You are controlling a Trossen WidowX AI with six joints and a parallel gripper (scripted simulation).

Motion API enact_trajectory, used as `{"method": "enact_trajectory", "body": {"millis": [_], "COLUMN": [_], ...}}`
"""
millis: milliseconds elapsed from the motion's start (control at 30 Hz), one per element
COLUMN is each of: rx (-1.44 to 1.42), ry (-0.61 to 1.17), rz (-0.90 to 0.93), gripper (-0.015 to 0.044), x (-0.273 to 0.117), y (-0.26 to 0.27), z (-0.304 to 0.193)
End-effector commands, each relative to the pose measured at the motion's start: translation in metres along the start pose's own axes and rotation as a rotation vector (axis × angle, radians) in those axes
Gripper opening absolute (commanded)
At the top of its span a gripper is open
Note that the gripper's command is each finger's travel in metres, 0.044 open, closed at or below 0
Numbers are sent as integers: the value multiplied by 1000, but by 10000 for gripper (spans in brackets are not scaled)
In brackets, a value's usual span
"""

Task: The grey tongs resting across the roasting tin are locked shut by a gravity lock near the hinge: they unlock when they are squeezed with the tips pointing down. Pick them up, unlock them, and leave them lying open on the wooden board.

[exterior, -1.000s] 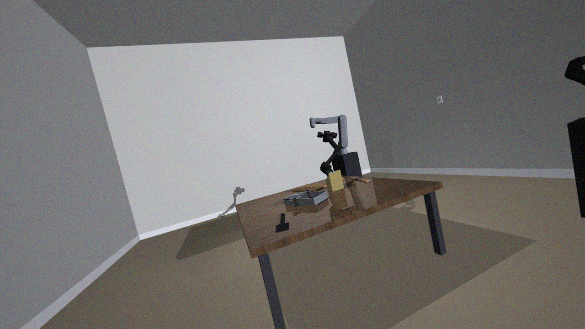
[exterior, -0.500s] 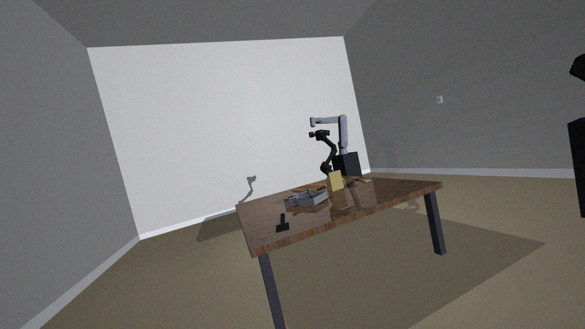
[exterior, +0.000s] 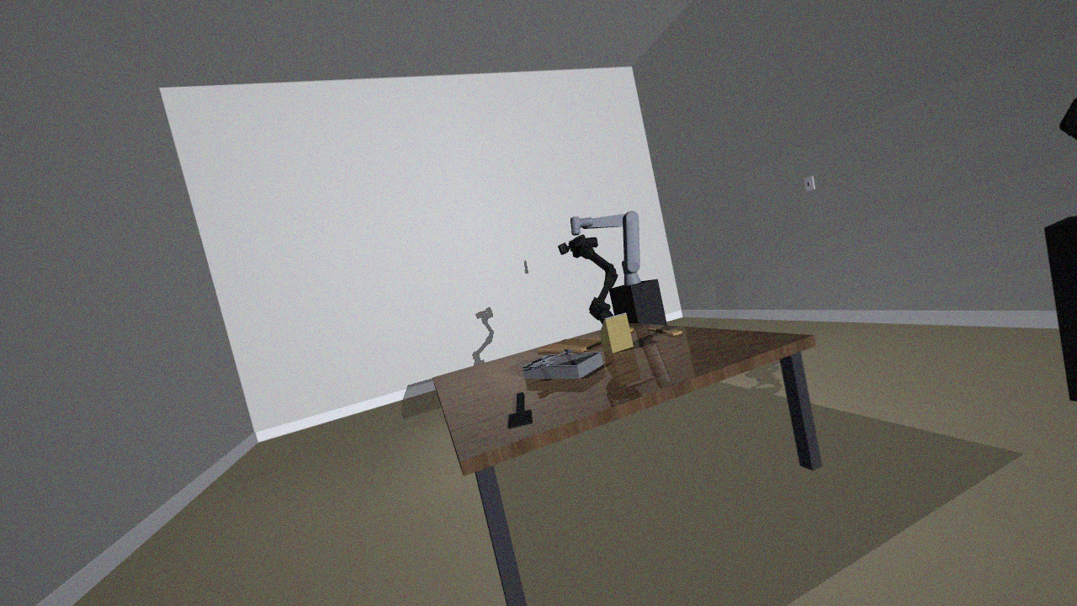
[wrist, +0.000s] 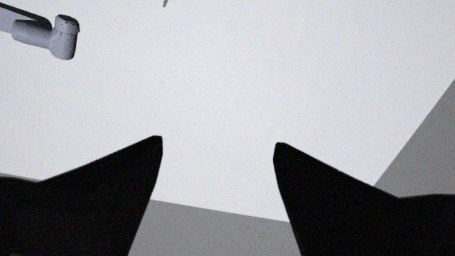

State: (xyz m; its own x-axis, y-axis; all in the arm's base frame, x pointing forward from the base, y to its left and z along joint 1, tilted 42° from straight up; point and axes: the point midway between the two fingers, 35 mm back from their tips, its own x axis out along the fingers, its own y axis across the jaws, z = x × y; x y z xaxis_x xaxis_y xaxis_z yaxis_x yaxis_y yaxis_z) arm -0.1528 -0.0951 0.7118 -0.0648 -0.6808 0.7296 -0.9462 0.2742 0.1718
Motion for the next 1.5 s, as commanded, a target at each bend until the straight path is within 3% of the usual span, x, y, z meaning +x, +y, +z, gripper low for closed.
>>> {"method": "enact_trajectory", "body": {"millis": [0,433,1467], "rx": [-92,-376,-767], "ry": [45,188,420], "rz": [-62,-209,-458], "gripper": [260,260,260], "x": [3,-4,-42], "y": [-37,-137,-307], "z": [-18,-57,-81]}}
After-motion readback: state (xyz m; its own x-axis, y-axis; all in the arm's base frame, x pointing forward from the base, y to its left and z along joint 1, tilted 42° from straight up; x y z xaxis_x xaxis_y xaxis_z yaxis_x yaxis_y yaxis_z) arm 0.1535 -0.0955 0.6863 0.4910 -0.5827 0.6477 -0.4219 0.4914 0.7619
